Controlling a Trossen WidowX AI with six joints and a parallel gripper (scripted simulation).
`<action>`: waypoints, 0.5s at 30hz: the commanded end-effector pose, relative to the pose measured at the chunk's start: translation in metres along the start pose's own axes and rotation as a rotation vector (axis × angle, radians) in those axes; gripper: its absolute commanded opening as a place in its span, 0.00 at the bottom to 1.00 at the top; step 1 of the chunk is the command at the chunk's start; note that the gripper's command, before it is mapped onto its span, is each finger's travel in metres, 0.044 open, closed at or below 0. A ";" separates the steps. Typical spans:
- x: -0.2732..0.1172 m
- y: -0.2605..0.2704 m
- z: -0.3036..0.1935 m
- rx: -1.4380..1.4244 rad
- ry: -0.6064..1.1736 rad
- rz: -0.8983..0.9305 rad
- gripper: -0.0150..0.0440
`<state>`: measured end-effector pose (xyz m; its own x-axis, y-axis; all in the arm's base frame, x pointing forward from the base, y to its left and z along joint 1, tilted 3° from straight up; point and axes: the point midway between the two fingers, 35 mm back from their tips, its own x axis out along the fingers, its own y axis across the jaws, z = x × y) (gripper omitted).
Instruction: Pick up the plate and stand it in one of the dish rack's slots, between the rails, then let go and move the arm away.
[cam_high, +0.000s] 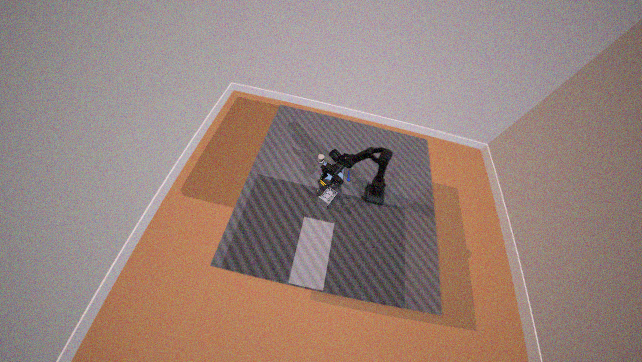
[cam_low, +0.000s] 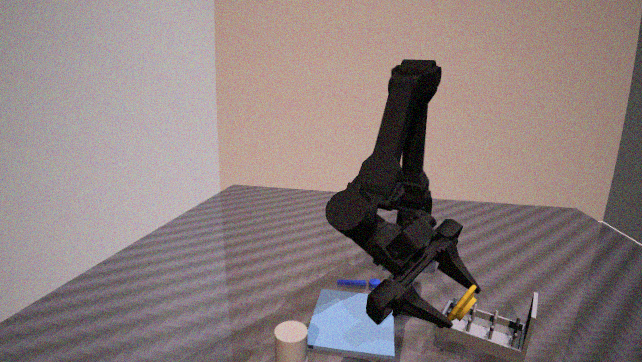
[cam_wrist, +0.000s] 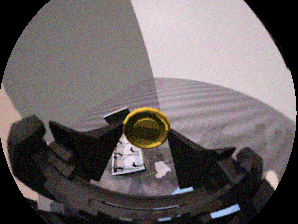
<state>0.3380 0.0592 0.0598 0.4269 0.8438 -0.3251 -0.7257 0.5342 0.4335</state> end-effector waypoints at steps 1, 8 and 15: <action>-0.004 0.008 -0.010 -0.087 -0.061 0.051 0.25; -0.014 0.023 -0.019 -0.224 -0.158 0.107 0.25; -0.024 0.041 -0.029 -0.376 -0.247 0.161 0.25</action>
<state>0.2958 0.0573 0.0623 0.3954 0.9139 -0.0916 -0.8989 0.4055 0.1658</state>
